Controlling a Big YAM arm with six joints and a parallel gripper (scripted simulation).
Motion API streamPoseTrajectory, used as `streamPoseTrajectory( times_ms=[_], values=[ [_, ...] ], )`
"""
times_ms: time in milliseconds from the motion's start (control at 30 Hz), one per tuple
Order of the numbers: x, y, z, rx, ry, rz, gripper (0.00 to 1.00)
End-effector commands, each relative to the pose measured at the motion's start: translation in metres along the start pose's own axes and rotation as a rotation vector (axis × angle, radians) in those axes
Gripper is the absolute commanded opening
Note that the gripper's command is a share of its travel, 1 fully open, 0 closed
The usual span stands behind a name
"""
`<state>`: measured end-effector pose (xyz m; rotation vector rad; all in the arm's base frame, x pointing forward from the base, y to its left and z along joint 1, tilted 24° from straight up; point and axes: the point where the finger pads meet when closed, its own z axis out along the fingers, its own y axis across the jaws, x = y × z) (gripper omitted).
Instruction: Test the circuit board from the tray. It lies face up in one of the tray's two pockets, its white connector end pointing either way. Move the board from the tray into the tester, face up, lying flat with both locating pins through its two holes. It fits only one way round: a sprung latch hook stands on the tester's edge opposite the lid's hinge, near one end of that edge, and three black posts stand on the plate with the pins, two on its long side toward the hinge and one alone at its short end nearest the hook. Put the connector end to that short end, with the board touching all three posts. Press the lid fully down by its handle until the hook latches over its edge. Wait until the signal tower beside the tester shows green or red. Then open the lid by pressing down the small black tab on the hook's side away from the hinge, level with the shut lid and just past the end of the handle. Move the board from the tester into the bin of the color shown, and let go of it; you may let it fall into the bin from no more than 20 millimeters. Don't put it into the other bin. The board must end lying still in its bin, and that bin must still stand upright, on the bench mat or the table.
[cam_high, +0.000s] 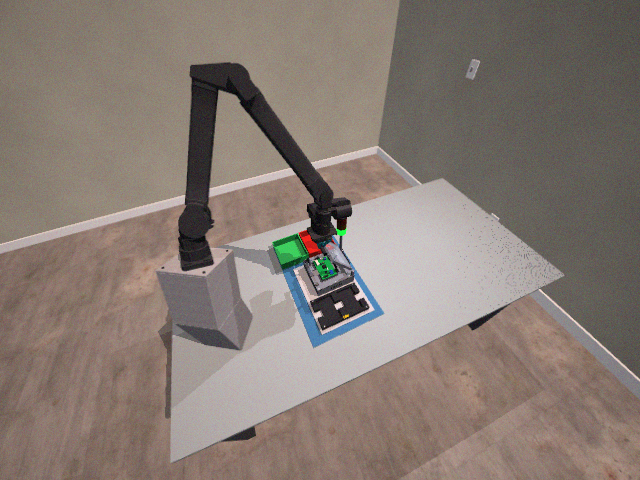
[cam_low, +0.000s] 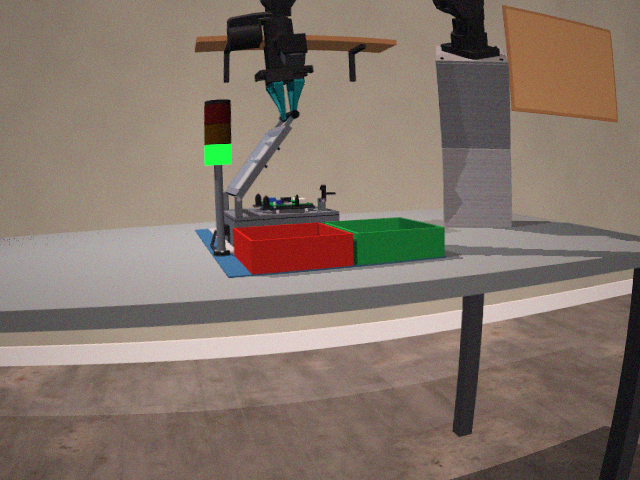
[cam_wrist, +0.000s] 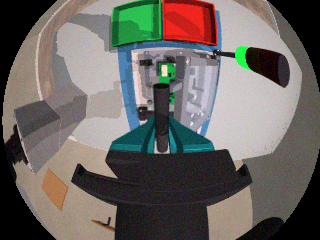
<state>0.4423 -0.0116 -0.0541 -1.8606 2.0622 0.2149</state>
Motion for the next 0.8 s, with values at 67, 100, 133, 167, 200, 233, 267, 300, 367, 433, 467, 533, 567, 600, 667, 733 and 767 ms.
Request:
streamPoseTrajectory(
  times_ms=[67,100,133,167,200,233,267,300,367,433,467,533,567,600,667,733,767],
  values=[
    [0.0007,-0.0727,-0.0495,0.181,0.01,-0.018,0.0],
    [0.0007,-0.0727,-0.0495,0.181,0.01,-0.018,0.0],
    [0.0006,-0.0702,-0.0502,0.159,0.008,-0.01,0.0],
    [0.0006,-0.0702,-0.0502,0.159,0.008,-0.01,0.0],
    [0.0006,-0.0702,-0.0502,0.159,0.008,-0.01,0.0],
    [0.0005,-0.0748,-0.0506,0.181,0.009,-0.019,0.0],
    [0.0006,-0.0754,-0.051,0.181,0.009,-0.019,0.0],
    [0.0006,-0.0755,-0.0511,0.181,0.01,-0.019,0.0],
    [0.0006,-0.0755,-0.0511,0.181,0.01,-0.019,0.0],
    [0.0006,-0.0755,-0.0511,0.181,0.01,-0.019,0.0],
    [0.0006,-0.0755,-0.0511,0.181,0.01,-0.019,0.0],
    [0.0006,-0.0755,-0.0511,0.181,0.01,-0.019,0.0],
    [0.0006,-0.0755,-0.0511,0.181,0.01,-0.019,0.0],
    [0.0006,-0.0755,-0.0511,0.181,0.01,-0.019,0.0],
    [0.0006,-0.0755,-0.0511,0.181,0.01,-0.019,0.0],
    [0.0006,-0.0755,-0.0511,0.181,0.01,-0.019,0.0],
    [0.0006,-0.0755,-0.0511,0.181,0.01,-0.019,0.0]
  ],
)
